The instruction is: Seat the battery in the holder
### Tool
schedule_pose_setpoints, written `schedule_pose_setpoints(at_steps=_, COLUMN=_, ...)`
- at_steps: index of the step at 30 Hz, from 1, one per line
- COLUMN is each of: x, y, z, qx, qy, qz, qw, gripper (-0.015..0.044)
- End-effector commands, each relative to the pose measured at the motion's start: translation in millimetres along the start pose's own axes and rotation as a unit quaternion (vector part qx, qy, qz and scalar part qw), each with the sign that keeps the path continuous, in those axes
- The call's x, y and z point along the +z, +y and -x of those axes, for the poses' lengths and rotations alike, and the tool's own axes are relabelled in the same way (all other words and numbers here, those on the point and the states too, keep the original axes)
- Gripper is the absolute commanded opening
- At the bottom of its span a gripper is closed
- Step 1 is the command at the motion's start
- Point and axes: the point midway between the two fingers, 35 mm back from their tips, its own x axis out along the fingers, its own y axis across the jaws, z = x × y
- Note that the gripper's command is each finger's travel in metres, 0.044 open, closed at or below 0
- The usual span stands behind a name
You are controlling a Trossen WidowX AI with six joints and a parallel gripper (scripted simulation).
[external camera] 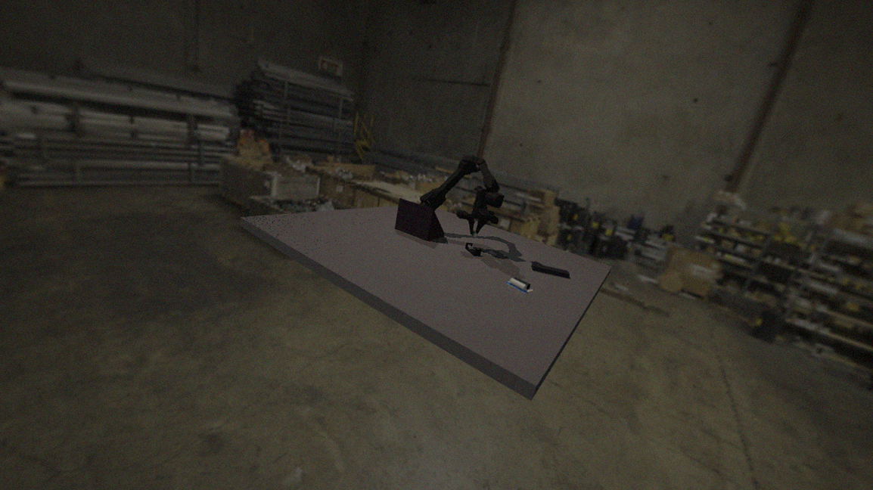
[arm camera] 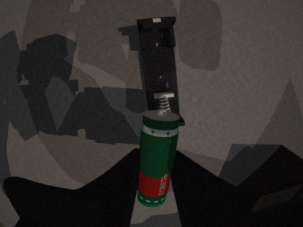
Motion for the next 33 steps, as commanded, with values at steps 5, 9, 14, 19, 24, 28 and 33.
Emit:
schedule_pose_setpoints(at_steps=5, x=47, y=-1, z=10, qx=0.000, qy=-0.002, qz=0.088, qw=0.996, gripper=0.0066)
schedule_pose_setpoints(at_steps=9, x=56, y=-3, z=11, qx=0.001, qy=-0.002, qz=0.104, qw=0.995, gripper=0.0066)
schedule_pose_setpoints(at_steps=14, x=56, y=-3, z=8, qx=0.000, qy=-0.010, qz=0.104, qw=0.995, gripper=0.0066)
schedule_pose_setpoints(at_steps=19, x=58, y=-4, z=-2, qx=-0.002, qy=-0.038, qz=0.104, qw=0.994, gripper=0.0066)
schedule_pose_setpoints(at_steps=24, x=60, y=-4, z=-12, qx=-0.002, qy=-0.066, qz=0.104, qw=0.992, gripper=0.0066)
schedule_pose_setpoints(at_steps=28, x=60, y=-3, z=-19, qx=0.000, qy=-0.089, qz=0.102, qw=0.991, gripper=0.0066)
schedule_pose_setpoints(at_steps=33, x=60, y=-2, z=-26, qx=0.004, qy=-0.117, qz=0.100, qw=0.988, gripper=0.0066)
